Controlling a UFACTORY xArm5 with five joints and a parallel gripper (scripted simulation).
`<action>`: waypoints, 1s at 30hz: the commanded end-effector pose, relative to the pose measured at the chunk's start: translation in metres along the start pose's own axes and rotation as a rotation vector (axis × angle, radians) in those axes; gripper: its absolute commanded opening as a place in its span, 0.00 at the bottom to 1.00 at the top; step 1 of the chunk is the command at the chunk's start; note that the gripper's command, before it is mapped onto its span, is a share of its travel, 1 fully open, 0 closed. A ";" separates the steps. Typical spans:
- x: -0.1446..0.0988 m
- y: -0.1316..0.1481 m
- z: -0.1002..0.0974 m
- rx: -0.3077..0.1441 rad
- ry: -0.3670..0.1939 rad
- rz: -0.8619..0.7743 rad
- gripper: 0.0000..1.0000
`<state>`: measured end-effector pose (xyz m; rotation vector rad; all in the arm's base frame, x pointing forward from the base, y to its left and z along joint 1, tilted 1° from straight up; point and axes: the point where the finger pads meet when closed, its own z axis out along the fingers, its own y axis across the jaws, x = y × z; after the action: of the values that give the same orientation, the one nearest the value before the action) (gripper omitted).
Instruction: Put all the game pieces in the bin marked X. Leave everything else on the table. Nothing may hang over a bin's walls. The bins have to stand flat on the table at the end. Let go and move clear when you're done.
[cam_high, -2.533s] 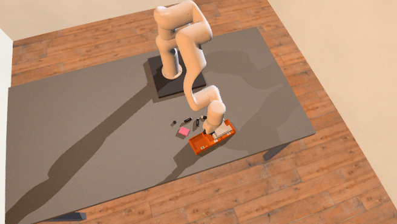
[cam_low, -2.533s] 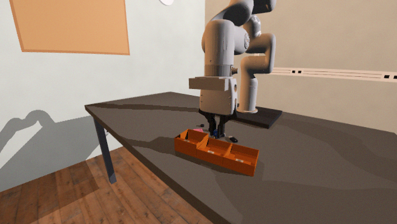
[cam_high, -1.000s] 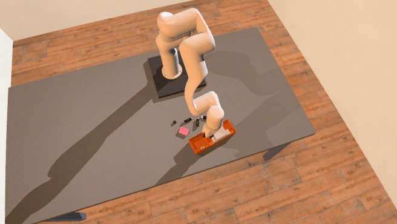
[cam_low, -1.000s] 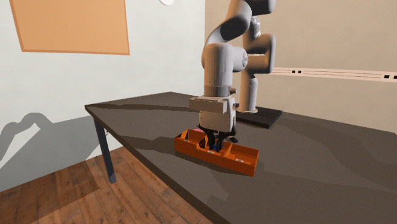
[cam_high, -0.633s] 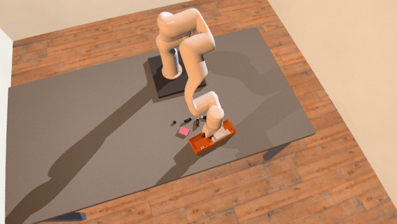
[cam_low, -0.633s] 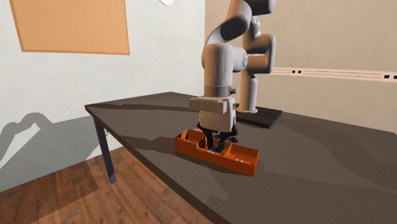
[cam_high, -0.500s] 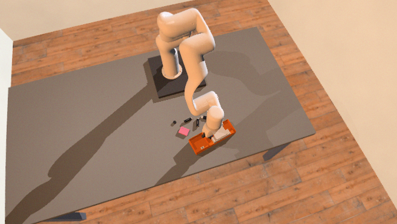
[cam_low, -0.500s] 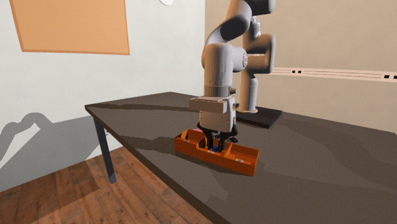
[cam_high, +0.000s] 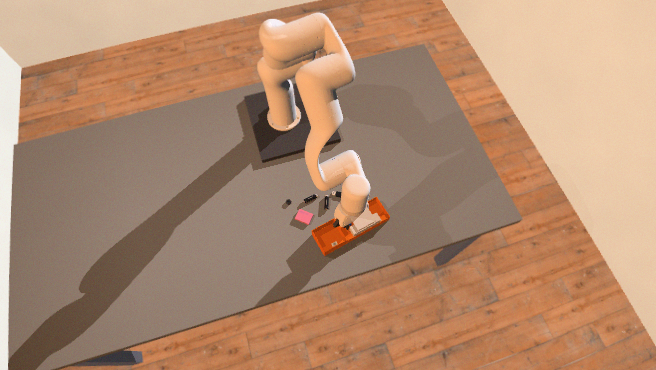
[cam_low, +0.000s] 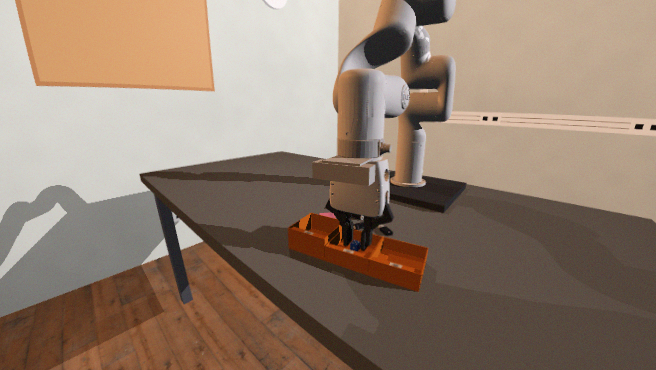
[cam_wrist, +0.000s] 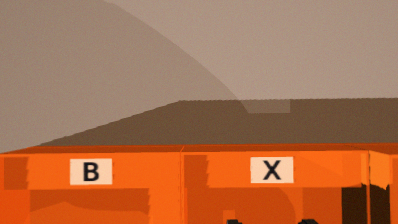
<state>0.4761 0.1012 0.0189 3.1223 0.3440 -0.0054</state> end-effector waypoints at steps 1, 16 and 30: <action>0.002 0.000 -0.008 0.000 0.005 0.000 0.32; 0.002 0.000 -0.025 0.000 0.005 0.000 0.32; 0.002 -0.001 -0.050 0.000 0.005 0.000 0.32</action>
<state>0.4776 0.1022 0.0650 3.1228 0.3441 0.0018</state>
